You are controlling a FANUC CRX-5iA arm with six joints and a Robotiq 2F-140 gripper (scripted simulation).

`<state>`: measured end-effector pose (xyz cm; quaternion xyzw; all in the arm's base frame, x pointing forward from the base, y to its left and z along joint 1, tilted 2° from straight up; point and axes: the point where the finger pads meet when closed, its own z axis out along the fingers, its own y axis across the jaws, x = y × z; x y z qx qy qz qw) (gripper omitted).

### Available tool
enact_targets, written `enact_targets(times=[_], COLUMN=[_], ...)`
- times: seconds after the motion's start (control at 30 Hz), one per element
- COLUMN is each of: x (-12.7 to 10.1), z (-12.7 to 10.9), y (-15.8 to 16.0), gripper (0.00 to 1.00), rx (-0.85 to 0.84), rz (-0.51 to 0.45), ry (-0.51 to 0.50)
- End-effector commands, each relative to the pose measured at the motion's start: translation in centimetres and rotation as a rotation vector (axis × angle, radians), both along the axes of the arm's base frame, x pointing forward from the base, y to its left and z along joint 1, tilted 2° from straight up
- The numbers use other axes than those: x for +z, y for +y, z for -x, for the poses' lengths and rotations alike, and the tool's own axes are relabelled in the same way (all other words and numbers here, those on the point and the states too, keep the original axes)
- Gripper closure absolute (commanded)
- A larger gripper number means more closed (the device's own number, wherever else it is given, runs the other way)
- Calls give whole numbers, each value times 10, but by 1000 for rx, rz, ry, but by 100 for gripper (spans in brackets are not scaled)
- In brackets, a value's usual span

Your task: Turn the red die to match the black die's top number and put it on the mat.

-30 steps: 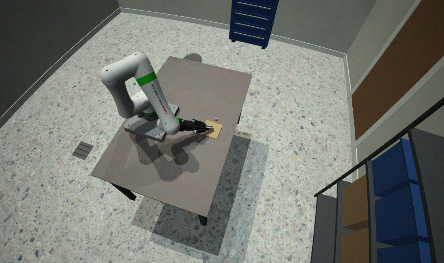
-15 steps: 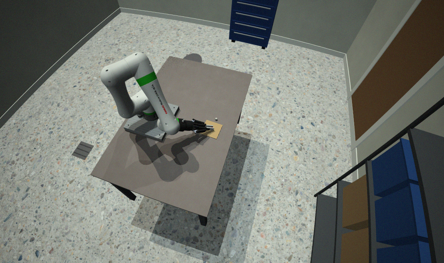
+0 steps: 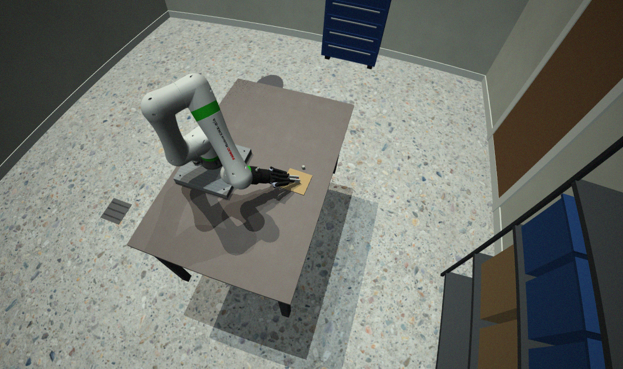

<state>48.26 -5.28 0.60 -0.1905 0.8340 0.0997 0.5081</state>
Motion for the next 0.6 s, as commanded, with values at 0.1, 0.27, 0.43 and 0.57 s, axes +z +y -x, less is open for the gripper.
enact_targets(times=[0.1,0.27,0.43,0.57], x=[0,0,0,0], z=[0,0,0,0], y=[0,0,0,0], gripper=[93,89,86,84], rx=[0,0,0,0], rz=[0,0,0,0], ry=[0,0,0,0])
